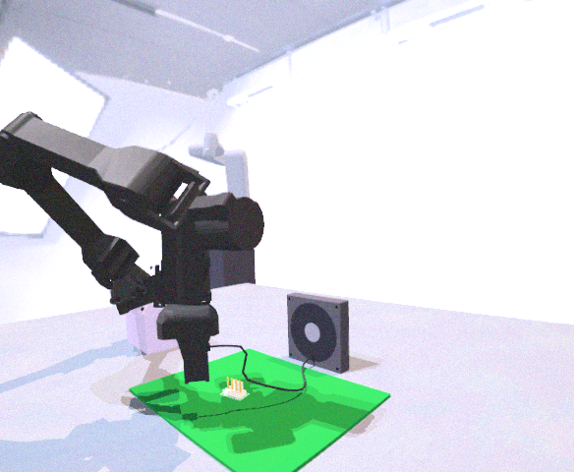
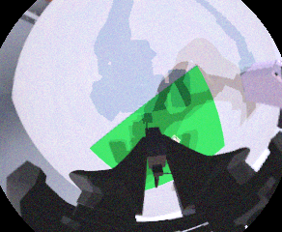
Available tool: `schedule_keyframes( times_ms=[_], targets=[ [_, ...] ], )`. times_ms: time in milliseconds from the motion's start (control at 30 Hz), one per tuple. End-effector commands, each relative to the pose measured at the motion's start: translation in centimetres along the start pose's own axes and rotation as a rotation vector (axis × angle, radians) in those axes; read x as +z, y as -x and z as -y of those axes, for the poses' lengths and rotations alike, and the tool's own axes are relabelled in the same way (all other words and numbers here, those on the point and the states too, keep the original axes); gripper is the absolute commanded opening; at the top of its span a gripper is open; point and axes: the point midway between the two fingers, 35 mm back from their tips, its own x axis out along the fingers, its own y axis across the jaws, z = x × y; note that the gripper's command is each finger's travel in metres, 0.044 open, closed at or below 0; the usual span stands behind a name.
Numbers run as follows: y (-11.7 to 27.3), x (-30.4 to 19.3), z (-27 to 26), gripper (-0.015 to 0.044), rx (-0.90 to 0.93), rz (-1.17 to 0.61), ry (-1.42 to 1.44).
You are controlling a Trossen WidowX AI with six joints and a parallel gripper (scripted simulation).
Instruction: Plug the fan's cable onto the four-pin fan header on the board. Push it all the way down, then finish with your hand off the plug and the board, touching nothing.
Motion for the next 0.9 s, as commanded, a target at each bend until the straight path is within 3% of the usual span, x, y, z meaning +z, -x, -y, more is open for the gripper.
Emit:
schedule_keyframes(
  times_ms=[0, 867],
  targets=[
    [0.1, -0.5, 0.2, 0.0, -0.003, -0.005, 0.129],
    [0.1, -2.8, 1.8, 0.0, 0.0, -0.01, 1.027]
  ],
)
